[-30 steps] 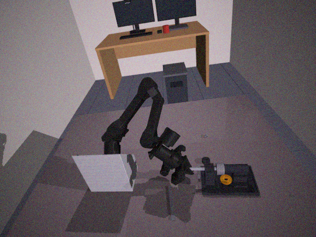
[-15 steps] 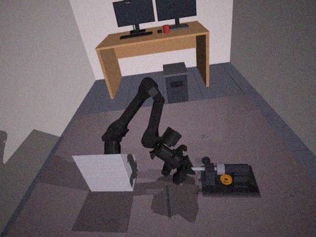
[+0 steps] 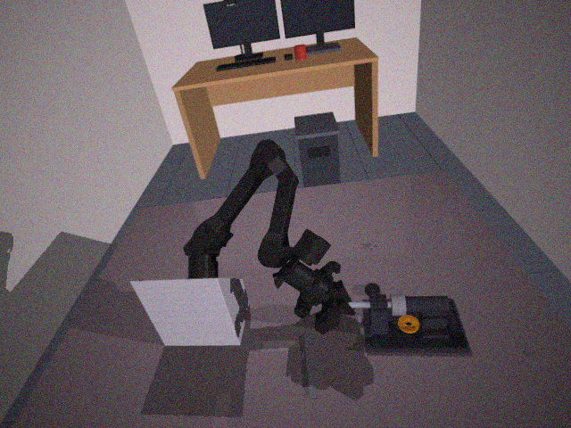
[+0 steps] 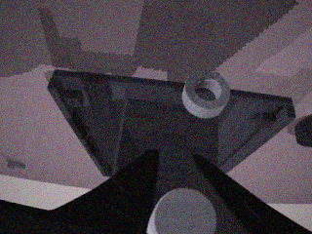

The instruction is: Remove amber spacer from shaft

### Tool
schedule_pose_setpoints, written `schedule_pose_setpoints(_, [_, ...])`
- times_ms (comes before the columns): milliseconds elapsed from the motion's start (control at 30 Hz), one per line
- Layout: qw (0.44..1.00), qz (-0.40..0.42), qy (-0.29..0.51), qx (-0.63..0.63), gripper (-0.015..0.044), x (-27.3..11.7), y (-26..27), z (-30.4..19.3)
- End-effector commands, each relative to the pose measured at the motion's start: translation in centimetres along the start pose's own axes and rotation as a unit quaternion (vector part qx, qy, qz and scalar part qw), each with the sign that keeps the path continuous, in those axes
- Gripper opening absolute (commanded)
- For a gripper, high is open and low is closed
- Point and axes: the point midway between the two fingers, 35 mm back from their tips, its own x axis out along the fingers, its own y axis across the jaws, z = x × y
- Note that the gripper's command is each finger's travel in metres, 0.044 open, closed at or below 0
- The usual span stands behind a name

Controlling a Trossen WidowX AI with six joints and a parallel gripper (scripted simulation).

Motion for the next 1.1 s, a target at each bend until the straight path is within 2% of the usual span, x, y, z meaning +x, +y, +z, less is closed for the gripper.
schedule_pose_setpoints(0, [1.0, -0.001, 0.004, -0.003, 0.0, 0.29, -0.06, -0.54])
schedule_pose_setpoints(1067, [1.0, -0.002, 0.005, -0.003, 0.0, 1.16, -0.08, -1.45])
